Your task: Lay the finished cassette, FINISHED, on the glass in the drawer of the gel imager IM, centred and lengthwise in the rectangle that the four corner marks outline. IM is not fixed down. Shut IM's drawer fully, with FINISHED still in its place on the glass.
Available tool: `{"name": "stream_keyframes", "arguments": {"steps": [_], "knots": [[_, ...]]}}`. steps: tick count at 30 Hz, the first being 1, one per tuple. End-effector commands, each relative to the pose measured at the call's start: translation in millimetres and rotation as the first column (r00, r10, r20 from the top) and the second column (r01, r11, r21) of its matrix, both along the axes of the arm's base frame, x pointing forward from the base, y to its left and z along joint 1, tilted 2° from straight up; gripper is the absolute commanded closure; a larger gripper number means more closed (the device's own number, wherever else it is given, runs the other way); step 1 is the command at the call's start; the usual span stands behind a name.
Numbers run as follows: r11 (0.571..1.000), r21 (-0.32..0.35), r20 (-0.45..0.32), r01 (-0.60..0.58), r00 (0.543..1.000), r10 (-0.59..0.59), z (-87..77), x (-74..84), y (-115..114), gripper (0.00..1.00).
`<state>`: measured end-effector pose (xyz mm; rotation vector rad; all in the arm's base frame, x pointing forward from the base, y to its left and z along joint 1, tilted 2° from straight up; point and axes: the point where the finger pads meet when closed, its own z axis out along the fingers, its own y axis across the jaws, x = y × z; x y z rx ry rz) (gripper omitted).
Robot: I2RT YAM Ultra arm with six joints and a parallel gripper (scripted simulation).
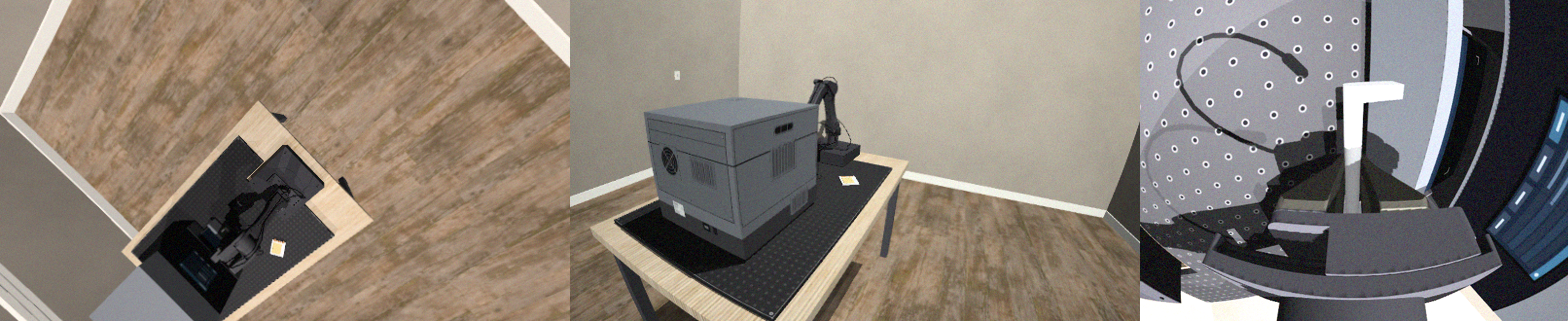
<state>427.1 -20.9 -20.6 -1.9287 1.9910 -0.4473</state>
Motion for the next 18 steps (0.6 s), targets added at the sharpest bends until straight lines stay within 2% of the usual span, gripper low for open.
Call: {"name": "stream_keyframes", "arguments": {"steps": [1,18], "knots": [[1.0,0.013,-0.018,-0.003,1.0,0.003,4.4,-13.1,-0.4,1.0],[1.0,0.012,-0.006,-0.002,1.0,0.002,8.1,-9.0,-1.0,1.0]]}}
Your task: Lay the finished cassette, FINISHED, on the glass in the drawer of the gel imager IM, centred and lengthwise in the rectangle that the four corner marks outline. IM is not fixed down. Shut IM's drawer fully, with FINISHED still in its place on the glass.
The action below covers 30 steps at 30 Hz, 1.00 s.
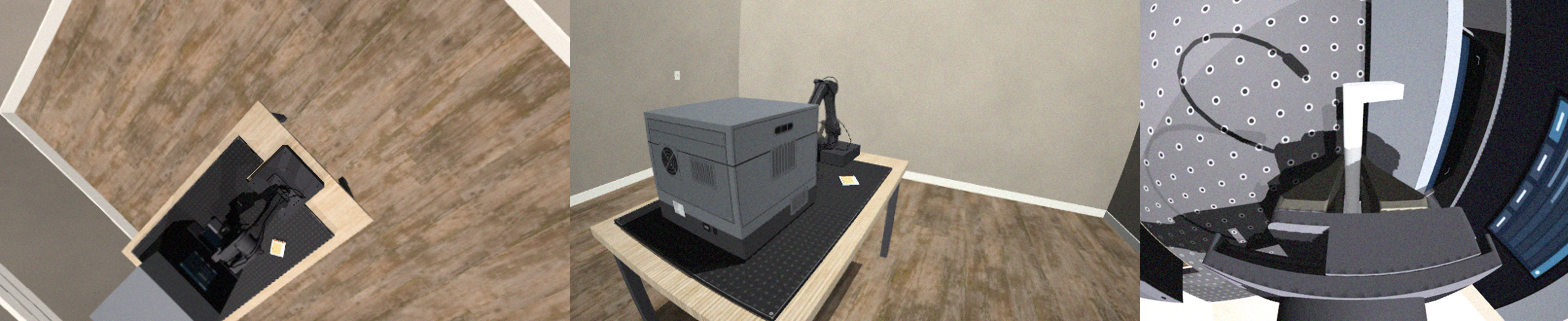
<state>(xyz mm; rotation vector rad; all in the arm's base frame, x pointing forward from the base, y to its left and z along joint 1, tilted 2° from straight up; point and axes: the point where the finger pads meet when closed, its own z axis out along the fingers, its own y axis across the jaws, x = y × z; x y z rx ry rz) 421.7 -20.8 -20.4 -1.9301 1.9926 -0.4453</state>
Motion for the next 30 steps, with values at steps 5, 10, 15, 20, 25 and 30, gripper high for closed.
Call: {"name": "stream_keyframes", "arguments": {"steps": [5,10,15,20,25,30], "knots": [[1.0,0.012,-0.003,-0.002,1.0,0.002,7.9,-3.6,-1.1,1.0],[1.0,0.012,-0.003,-0.002,1.0,0.002,7.9,-3.6,-1.1,1.0],[1.0,0.012,-0.003,-0.002,1.0,0.002,7.9,-3.6,-1.1,1.0],[1.0,0.012,-0.003,-0.002,1.0,0.002,7.9,-3.6,-1.1,1.0],[1.0,0.015,-0.076,-0.006,0.997,0.008,2.9,-0.3,-0.6,1.0],[1.0,0.014,-0.142,-0.008,0.99,0.01,3.0,-4.4,-0.4,1.0]]}}
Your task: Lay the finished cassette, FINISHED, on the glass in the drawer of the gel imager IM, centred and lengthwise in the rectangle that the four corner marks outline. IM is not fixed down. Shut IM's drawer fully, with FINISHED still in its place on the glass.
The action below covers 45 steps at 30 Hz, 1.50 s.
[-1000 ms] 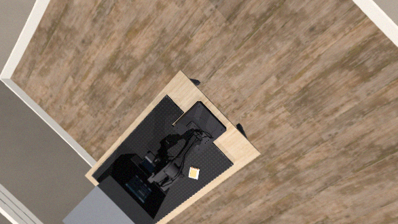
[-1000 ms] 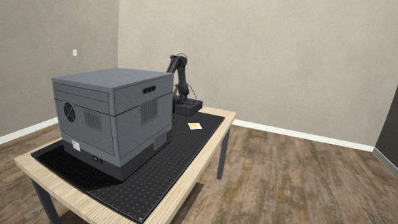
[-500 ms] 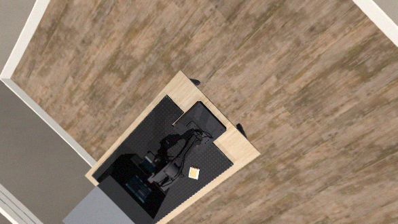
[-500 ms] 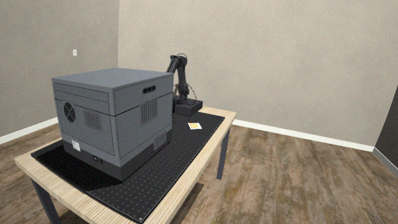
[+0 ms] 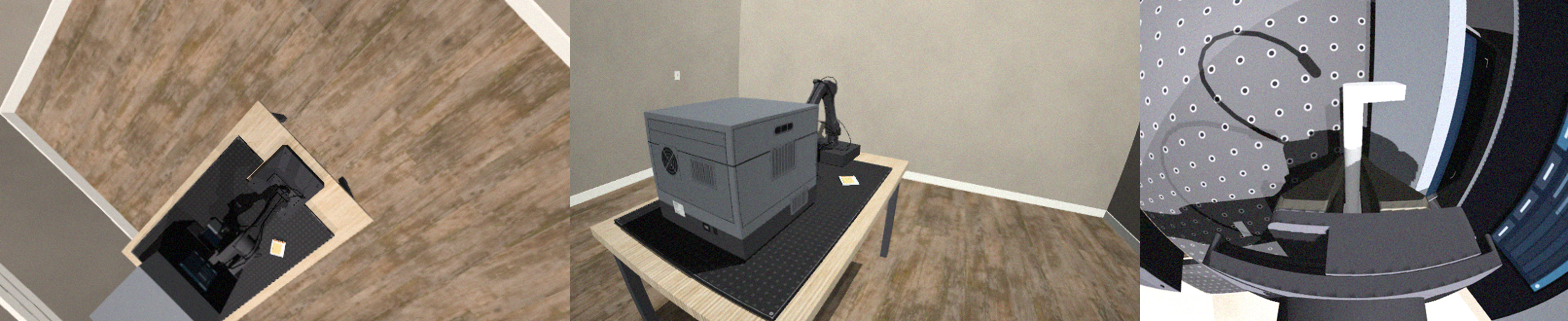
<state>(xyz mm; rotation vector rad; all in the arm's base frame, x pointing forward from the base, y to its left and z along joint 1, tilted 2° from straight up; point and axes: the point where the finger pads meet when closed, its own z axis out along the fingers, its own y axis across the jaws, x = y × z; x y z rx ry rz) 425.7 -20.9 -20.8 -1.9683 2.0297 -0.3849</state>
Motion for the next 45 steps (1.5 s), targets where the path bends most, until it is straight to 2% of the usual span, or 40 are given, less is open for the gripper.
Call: {"name": "stream_keyframes", "arguments": {"steps": [1,4,5,32,45], "knots": [[1.0,0.012,-0.044,-0.007,0.999,0.008,17.0,-5.3,0,1.0],[1.0,0.012,-0.05,-0.006,0.999,0.006,15.3,-12.2,0,1.0],[1.0,0.015,-0.085,-0.005,0.996,0.006,5.3,-26.3,0,1.0],[1.0,0.015,-0.085,-0.005,0.996,0.006,5.2,-59.9,2,1.0],[1.0,0.014,-0.074,-0.005,0.997,0.006,8.5,-56.3,1,1.0]]}}
